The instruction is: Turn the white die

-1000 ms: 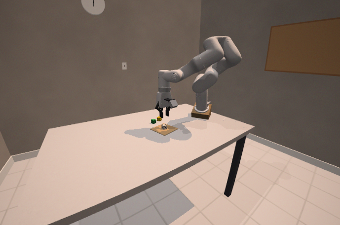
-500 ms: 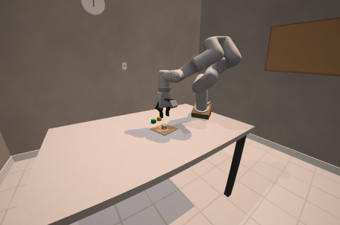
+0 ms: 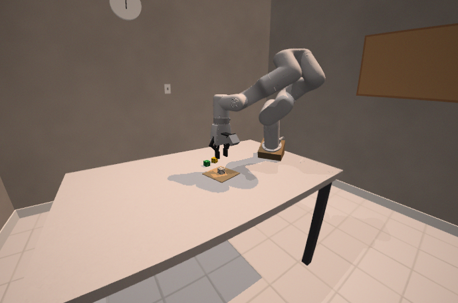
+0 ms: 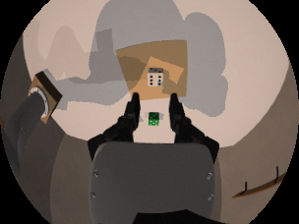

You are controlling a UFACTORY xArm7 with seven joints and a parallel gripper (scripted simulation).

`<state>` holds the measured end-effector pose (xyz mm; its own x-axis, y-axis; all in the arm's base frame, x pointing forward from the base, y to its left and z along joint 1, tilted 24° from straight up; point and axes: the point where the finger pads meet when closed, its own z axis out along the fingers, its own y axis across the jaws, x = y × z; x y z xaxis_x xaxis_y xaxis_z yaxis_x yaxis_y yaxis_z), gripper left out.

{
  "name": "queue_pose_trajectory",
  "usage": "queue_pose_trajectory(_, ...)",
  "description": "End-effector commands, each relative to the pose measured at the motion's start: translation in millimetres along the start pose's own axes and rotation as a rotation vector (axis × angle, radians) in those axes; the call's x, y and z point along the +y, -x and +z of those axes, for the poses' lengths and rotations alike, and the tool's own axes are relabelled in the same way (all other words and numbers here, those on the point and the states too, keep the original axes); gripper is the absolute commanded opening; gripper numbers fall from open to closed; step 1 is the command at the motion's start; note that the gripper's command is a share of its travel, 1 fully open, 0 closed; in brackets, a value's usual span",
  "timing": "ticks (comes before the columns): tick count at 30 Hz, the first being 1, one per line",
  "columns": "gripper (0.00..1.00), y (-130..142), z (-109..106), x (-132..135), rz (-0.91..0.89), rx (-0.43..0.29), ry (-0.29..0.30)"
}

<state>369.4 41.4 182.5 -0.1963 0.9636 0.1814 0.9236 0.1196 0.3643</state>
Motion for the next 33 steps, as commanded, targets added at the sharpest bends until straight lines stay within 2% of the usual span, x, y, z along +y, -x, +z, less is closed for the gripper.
queue_pose_trajectory(1, 0.47, 0, 0, 1, 0.000, 0.000, 0.003)
queue_pose_trajectory(13, 0.47, 0, 6, 1, 0.000, 0.000, 0.003)
queue_pose_trajectory(33, 0.47, 0, 33, 1, 0.000, 0.000, 0.003)
